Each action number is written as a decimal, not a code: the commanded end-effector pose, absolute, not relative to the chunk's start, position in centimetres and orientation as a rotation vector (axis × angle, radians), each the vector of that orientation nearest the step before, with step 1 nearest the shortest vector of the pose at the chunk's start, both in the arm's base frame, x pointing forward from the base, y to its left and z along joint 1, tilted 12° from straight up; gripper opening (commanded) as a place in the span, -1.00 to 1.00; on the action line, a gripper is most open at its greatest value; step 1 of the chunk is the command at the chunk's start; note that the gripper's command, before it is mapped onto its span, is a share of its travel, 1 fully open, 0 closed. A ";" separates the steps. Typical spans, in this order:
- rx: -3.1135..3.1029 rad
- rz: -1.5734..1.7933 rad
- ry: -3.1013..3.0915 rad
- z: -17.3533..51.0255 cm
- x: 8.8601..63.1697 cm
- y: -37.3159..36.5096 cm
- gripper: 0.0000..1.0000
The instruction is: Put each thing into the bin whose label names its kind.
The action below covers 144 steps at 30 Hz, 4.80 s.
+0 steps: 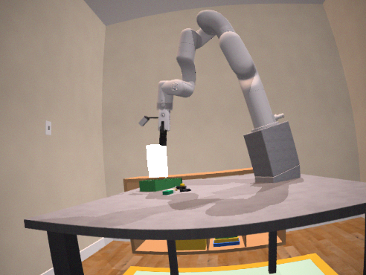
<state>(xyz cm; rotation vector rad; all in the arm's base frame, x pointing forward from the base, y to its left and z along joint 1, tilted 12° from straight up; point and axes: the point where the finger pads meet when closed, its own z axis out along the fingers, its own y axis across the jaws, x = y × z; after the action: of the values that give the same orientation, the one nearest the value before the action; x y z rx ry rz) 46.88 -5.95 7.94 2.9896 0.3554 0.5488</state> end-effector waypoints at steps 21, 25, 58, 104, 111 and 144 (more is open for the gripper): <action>3.210 0.320 0.252 7.5 37.8 4.8 -0.85; 3.210 0.320 0.252 7.5 37.0 5.5 -0.85; 3.242 0.299 -0.194 0.8 43.8 -4.3 -0.85; 3.241 0.299 -0.194 -8.8 50.4 -12.2 -0.85; 3.241 0.299 -0.194 -10.6 50.7 -12.0 -0.85; 3.241 0.299 -0.194 -10.7 50.7 -11.9 -0.85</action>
<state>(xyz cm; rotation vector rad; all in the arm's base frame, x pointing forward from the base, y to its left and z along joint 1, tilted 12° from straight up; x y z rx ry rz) 50.60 -11.85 -10.82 3.2430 -0.1929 0.2932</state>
